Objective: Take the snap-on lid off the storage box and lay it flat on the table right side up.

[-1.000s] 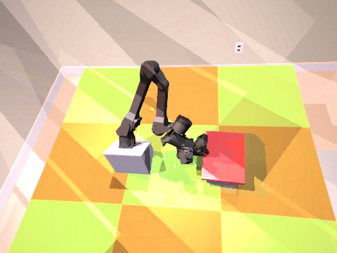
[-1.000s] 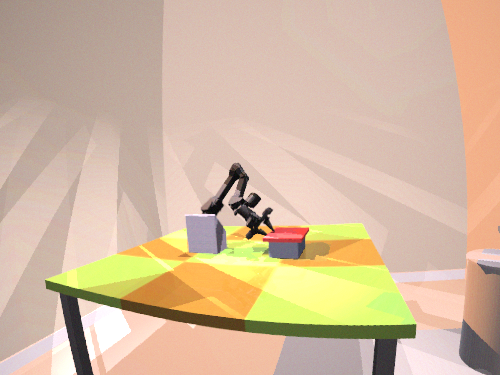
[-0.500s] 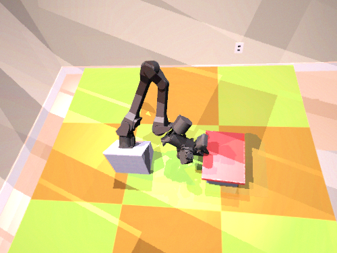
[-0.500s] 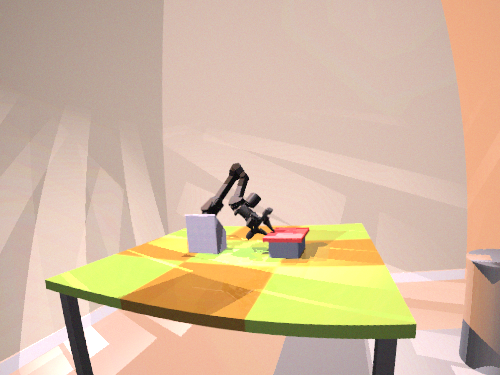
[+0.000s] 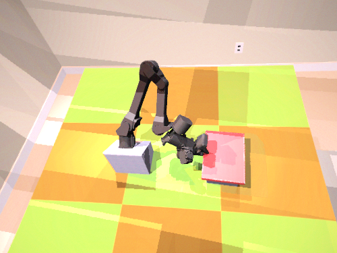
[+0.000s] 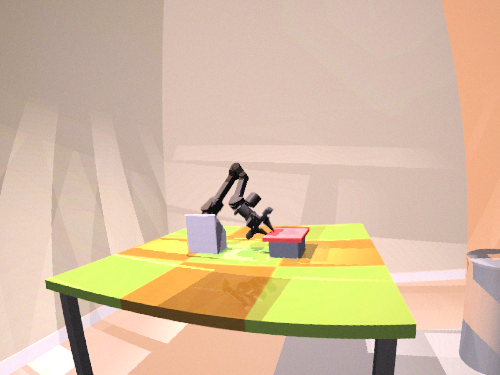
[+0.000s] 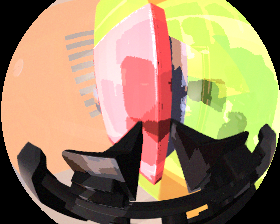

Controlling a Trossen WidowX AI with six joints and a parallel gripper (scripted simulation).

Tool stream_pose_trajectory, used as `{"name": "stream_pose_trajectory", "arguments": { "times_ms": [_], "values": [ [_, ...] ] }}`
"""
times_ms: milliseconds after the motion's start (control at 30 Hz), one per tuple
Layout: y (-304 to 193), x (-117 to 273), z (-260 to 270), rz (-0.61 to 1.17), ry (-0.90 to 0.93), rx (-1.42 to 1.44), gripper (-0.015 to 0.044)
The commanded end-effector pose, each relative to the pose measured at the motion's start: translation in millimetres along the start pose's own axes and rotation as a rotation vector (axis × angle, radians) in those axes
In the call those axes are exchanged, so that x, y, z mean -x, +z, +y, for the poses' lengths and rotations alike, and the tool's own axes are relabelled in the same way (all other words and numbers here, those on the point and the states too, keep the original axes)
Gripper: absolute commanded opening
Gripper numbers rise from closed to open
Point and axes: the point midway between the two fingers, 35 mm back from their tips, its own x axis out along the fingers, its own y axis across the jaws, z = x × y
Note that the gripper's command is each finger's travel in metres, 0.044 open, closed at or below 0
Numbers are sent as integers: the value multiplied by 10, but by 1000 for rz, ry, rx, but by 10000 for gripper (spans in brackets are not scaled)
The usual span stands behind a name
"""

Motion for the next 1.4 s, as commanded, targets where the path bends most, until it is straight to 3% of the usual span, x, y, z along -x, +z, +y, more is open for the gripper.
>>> {"name": "stream_pose_trajectory", "arguments": {
  "times_ms": [0, 1367],
  "values": [
    [1, 14, 19, 1, 3, 3, 0],
    [6, 76, 74, 0, 3, 4, 0]
  ]
}}
